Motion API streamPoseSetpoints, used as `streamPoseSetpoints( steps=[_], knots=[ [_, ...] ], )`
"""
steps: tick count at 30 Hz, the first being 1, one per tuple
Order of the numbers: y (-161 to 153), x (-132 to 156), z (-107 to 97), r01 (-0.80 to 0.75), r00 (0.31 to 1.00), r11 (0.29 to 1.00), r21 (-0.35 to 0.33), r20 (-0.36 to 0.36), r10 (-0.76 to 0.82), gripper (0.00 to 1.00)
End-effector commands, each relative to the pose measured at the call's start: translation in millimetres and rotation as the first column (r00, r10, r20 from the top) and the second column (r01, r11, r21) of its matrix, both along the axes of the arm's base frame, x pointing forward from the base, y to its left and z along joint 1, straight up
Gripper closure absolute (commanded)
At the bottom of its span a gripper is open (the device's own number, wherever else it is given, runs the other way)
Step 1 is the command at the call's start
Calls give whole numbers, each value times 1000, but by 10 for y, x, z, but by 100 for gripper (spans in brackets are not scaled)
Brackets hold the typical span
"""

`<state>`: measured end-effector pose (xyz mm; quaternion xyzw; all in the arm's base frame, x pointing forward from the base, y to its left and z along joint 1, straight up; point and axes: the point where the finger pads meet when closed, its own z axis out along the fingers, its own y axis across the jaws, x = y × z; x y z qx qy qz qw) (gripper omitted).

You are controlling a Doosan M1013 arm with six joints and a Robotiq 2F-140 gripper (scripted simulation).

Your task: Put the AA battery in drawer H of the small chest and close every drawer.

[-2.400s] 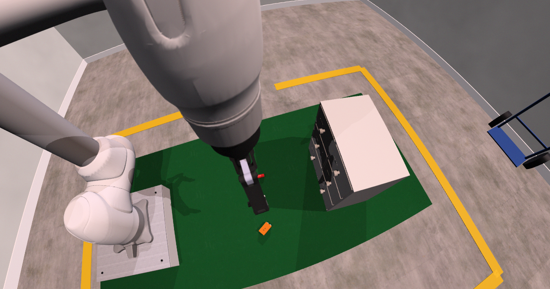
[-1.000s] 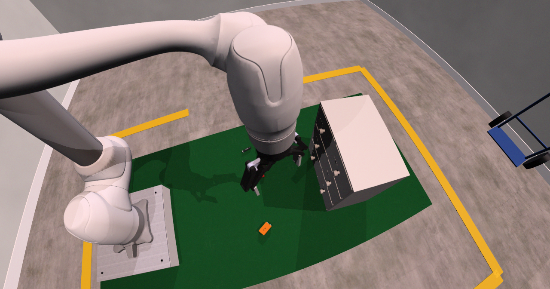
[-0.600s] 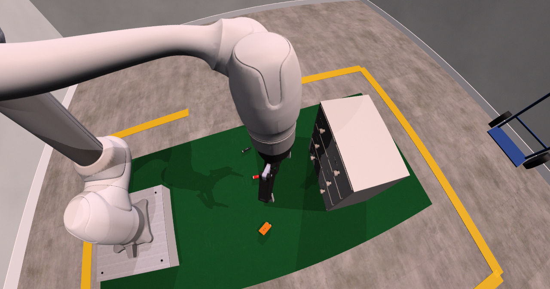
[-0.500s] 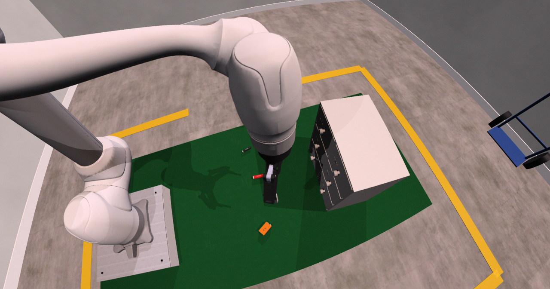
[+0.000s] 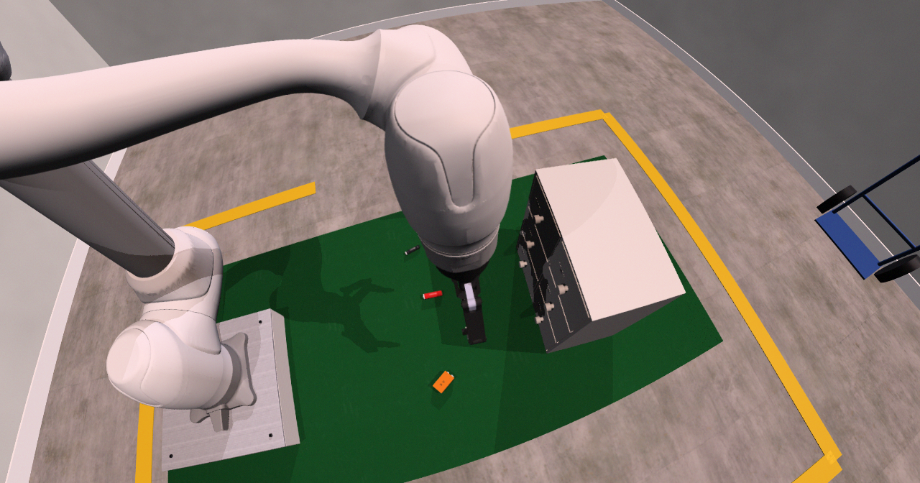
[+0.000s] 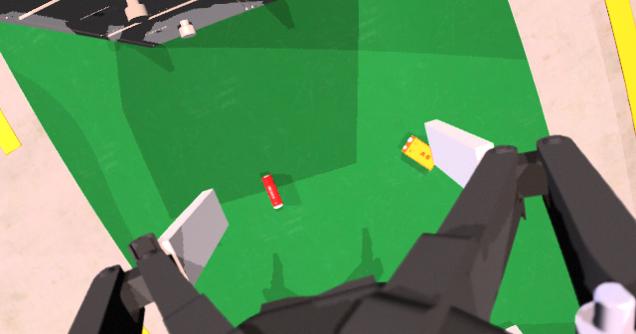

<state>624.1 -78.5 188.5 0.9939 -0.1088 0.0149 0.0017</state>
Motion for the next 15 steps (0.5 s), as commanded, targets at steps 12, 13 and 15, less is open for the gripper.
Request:
streamPoseSetpoints(
  steps=[12,13,15],
  knots=[
    [-18,77,-77,1,994,1000,-22,105,2,0],
    [-20,86,-85,1,993,1000,-25,118,2,0],
    [-24,106,-106,2,989,1000,-31,145,3,0]
  ],
)
